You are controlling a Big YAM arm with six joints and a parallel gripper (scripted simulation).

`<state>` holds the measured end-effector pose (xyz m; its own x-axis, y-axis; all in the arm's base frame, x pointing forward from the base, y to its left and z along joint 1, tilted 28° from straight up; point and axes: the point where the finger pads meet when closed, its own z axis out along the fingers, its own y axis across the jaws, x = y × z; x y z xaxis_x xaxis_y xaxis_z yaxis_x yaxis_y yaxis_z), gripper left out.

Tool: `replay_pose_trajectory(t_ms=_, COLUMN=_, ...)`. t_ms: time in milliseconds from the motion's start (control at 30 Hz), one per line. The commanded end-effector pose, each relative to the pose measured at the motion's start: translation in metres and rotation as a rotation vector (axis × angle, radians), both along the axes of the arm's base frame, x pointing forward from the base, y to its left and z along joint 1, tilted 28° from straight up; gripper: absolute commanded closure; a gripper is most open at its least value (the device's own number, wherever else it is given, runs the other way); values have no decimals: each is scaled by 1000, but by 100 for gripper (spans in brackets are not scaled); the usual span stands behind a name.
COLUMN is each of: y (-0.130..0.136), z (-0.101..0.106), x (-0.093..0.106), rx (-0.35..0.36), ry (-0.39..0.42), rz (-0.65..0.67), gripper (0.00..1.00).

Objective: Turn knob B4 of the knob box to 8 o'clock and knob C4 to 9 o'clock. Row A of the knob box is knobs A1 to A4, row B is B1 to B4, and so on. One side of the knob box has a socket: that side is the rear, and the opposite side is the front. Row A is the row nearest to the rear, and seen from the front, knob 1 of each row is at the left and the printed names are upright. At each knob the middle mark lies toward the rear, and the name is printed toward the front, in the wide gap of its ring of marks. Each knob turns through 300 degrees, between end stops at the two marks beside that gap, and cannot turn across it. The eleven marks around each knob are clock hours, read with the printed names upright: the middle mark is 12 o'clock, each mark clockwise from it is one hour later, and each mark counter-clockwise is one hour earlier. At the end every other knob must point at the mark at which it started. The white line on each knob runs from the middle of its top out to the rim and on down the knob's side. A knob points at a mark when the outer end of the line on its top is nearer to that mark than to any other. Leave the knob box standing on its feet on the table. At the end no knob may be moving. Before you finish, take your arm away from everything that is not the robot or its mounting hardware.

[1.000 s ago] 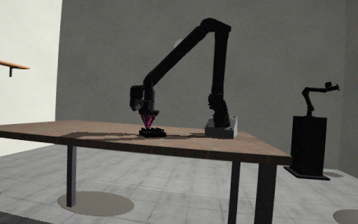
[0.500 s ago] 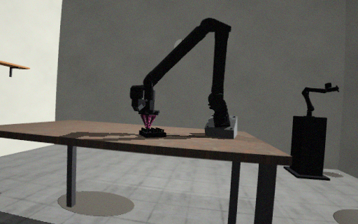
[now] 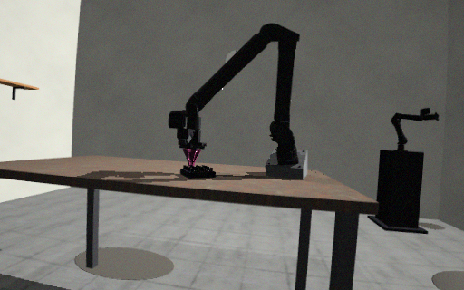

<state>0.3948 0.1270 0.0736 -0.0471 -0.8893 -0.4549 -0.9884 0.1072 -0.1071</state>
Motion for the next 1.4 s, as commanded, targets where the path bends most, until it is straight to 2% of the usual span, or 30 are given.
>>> replay_pose_trajectory(t_ms=0, y=1, z=-6, x=-3, rx=-17, ry=-49, rz=132, gripper=92)
replay_pose_trajectory(t_ms=600, y=1, z=-6, x=-3, rx=-52, ry=-160, rz=356, gripper=92)
replay_pose_trajectory(t_ms=1333, y=1, z=-6, x=-3, rx=-54, ry=-168, rz=371, gripper=92)
replay_pose_trajectory(t_ms=1367, y=1, z=-6, x=-3, rx=-54, ry=-168, rz=371, gripper=81)
